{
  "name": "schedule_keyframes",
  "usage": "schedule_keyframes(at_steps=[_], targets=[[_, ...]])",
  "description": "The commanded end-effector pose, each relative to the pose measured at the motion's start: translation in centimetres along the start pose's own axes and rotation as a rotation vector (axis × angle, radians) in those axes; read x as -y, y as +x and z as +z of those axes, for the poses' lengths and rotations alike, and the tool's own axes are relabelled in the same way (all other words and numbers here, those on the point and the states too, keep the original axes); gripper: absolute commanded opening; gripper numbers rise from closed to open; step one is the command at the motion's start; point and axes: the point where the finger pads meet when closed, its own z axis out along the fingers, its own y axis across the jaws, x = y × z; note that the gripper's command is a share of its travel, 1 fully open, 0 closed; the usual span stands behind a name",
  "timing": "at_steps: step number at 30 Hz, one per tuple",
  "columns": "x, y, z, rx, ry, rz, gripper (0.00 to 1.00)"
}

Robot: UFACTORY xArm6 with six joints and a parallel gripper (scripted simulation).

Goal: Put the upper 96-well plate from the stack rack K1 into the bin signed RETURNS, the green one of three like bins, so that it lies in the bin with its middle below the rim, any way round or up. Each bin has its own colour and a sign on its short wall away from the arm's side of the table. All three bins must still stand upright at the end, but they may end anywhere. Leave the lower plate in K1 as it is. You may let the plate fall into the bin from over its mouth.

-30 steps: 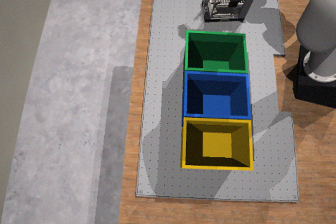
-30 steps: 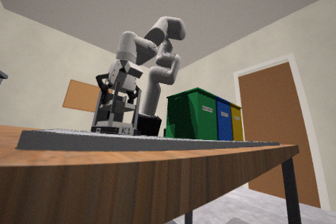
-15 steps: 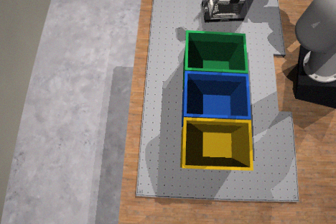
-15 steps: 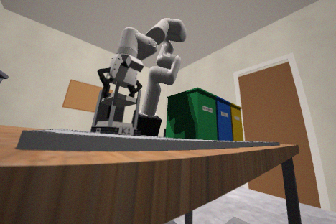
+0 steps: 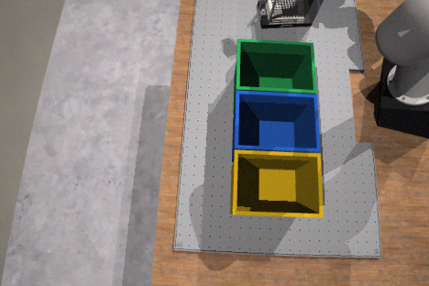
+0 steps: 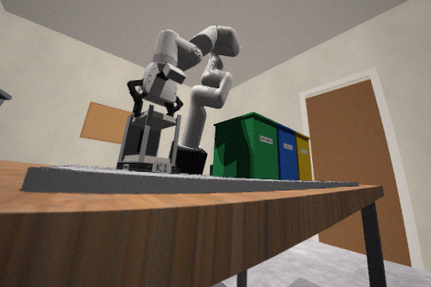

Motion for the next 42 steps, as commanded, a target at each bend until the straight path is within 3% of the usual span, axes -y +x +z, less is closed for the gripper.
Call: schedule_keyframes(at_steps=[1,42], targets=[[-0.1,0.1,-1.1,-0.002,-0.003,-0.001,0.00],[-0.1,0.1,-7.2,-0.001,-0.003,-0.001,0.00]])
